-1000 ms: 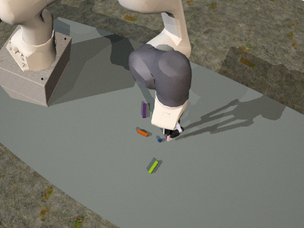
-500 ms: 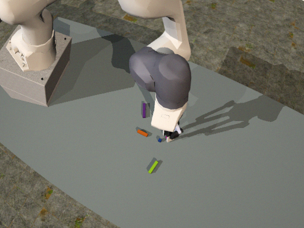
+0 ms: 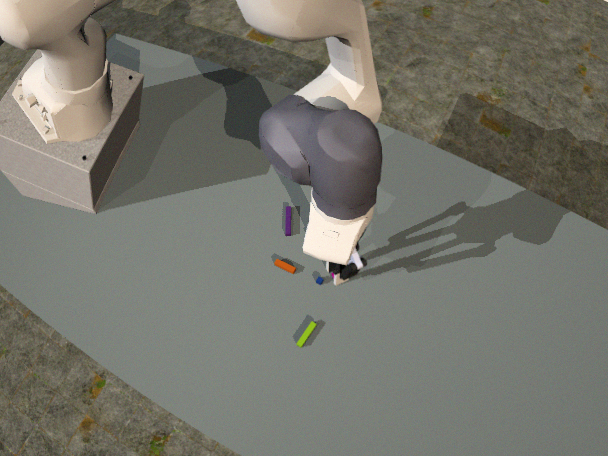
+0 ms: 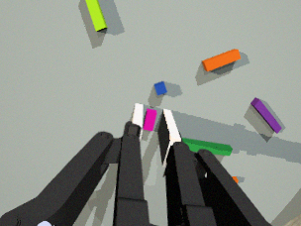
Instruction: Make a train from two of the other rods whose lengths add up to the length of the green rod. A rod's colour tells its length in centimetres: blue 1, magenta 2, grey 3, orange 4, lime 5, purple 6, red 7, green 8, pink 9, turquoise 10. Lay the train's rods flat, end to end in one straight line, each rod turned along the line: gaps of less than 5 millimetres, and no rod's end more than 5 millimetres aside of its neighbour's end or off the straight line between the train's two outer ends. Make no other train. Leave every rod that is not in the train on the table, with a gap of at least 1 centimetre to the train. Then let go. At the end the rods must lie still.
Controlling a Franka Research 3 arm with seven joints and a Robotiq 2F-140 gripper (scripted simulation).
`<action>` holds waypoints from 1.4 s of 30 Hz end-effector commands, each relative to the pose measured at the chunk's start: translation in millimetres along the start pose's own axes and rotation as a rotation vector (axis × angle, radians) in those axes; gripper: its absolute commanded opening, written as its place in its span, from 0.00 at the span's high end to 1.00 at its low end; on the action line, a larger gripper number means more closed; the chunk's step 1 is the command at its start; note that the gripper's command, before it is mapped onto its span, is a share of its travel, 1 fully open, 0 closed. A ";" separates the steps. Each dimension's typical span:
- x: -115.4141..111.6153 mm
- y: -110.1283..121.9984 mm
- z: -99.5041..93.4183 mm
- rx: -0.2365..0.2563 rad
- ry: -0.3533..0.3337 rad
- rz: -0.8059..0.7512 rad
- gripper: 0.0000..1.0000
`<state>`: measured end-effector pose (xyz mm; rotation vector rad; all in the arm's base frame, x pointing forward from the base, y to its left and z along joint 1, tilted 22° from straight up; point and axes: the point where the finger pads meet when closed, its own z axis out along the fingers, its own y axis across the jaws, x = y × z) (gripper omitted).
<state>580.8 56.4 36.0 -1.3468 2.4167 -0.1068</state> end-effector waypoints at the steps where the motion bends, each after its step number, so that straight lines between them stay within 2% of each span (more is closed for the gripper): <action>1: -1.3 -0.6 0.4 0.002 -0.002 -0.010 0.85; 29: -1.3 -0.6 0.4 0.002 -0.002 -0.010 0.85; 30: -1.3 -0.6 0.4 0.002 -0.002 -0.010 0.97; 42: -1.3 -0.6 0.4 0.002 -0.002 -0.010 0.97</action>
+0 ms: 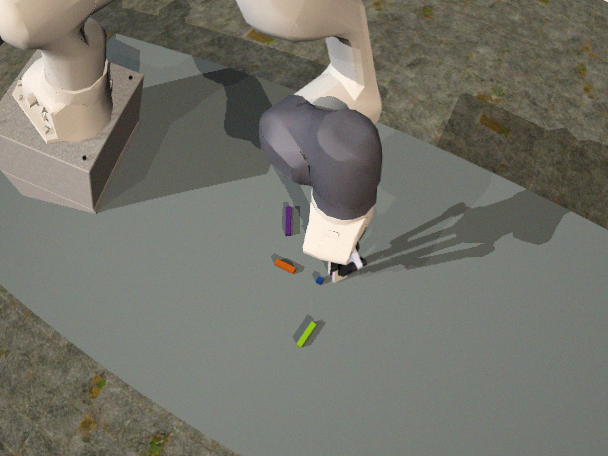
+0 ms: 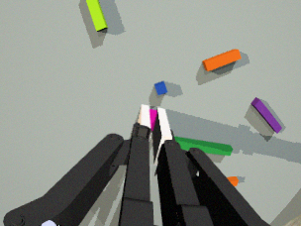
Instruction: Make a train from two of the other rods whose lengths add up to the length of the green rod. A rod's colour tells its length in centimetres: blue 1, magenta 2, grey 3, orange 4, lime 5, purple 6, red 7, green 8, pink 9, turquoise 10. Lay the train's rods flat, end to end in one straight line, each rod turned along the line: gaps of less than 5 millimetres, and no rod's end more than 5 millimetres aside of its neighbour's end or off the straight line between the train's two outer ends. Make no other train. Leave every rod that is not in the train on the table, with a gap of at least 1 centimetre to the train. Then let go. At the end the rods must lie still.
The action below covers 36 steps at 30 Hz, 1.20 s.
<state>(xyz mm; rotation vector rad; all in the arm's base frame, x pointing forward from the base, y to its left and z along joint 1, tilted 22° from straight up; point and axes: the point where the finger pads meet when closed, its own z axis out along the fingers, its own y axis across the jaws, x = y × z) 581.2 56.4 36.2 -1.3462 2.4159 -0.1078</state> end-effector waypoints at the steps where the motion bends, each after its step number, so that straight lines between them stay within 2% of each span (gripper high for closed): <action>1: -1.1 -0.3 0.5 0.001 -0.002 -0.010 0.97; 24: -1.1 -0.3 -1.4 0.001 -0.002 -0.010 0.97; 27: -1.1 -0.3 -11.0 0.001 -0.002 -0.010 0.97; 31: -1.0 -0.2 -33.6 0.001 -0.002 -0.010 0.97; 33: -1.0 -0.2 -33.6 0.001 -0.002 -0.010 0.97; 36: -1.0 -0.2 -53.7 0.001 -0.002 -0.010 0.97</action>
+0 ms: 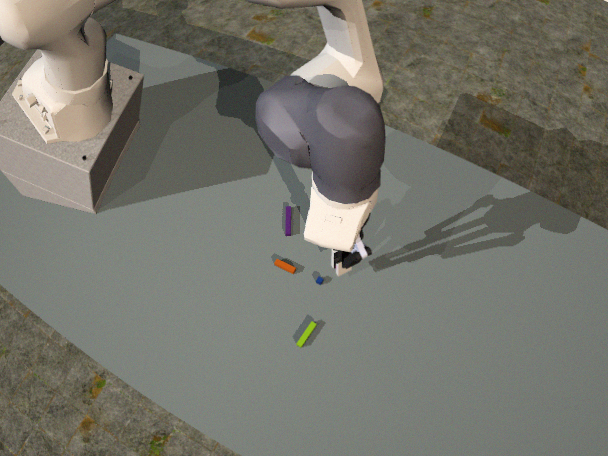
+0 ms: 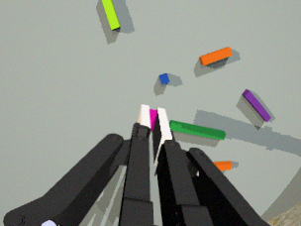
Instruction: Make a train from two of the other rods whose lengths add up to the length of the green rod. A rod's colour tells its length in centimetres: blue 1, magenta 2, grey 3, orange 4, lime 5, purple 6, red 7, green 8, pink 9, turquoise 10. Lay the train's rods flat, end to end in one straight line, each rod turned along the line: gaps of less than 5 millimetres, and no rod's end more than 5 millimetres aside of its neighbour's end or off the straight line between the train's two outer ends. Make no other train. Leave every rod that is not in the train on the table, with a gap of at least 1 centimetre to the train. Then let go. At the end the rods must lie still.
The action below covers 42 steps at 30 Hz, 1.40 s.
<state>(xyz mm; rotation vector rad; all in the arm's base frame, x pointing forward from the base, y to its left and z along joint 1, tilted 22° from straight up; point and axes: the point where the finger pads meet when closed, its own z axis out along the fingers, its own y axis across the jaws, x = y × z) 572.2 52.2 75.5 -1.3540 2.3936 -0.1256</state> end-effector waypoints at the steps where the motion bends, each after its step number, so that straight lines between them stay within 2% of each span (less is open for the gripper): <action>1: 2.1 4.1 -21.2 -0.016 0.007 0.005 0.97; 5: 1.9 3.6 -48.1 -0.016 0.007 0.005 0.97; 8: 1.9 3.5 -57.7 -0.016 0.007 0.005 0.97; 20: 4.3 2.6 -59.3 -0.016 0.007 0.015 0.97; 22: 38.6 -7.8 -57.8 -0.020 0.013 0.167 0.97; 29: 88.4 -18.6 -57.0 -0.023 0.018 0.389 0.97; 31: 88.4 -18.6 -57.0 -0.023 0.018 0.389 0.97; 32: 107.6 -21.5 -57.0 -0.023 0.019 0.475 0.97; 42: 178.1 -25.8 -59.0 -0.017 0.017 0.799 0.97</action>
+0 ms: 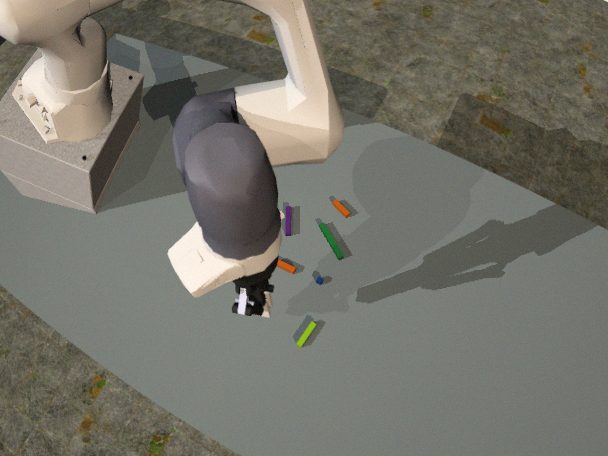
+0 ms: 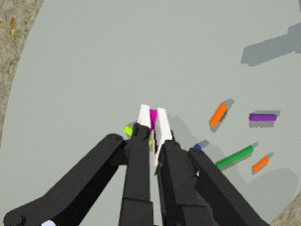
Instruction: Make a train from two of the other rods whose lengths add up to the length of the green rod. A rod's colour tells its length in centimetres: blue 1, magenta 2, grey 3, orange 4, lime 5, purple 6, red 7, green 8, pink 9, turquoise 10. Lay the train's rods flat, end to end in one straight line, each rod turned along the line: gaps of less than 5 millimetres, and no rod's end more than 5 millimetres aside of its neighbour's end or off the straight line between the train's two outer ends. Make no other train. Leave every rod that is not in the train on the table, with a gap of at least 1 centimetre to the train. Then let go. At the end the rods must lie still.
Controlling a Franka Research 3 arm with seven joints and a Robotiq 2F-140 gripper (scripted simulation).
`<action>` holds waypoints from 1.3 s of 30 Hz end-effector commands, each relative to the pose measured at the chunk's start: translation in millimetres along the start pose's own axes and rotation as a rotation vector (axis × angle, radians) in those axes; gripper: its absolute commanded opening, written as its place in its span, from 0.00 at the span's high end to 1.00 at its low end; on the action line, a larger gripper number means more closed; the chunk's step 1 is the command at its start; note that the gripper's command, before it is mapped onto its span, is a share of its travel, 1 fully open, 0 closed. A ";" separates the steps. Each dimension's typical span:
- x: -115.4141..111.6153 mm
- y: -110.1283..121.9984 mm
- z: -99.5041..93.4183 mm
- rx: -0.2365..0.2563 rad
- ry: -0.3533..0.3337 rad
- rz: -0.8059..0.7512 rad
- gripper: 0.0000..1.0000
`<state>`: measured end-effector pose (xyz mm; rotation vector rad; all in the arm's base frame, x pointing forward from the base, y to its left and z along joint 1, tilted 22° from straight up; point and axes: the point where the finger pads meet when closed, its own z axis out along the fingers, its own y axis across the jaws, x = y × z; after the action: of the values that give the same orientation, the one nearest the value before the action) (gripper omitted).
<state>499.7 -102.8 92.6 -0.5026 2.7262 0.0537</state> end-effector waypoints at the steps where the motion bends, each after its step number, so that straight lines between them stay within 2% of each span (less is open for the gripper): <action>1: 22.4 -14.4 1.0 -0.010 -0.008 0.167 0.97; 4: 39.6 -26.7 0.3 -0.008 -0.012 0.267 0.97; 7: 42.6 -28.7 0.1 -0.008 -0.012 0.285 0.97; 25: 42.8 -28.9 3.3 -0.008 -0.012 0.286 0.97; 30: 42.5 -28.9 15.4 -0.008 -0.012 0.286 0.97; 39: 41.8 -28.8 49.2 -0.008 -0.012 0.286 0.97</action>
<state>485.1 -137.0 38.4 -0.0550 2.7876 0.1637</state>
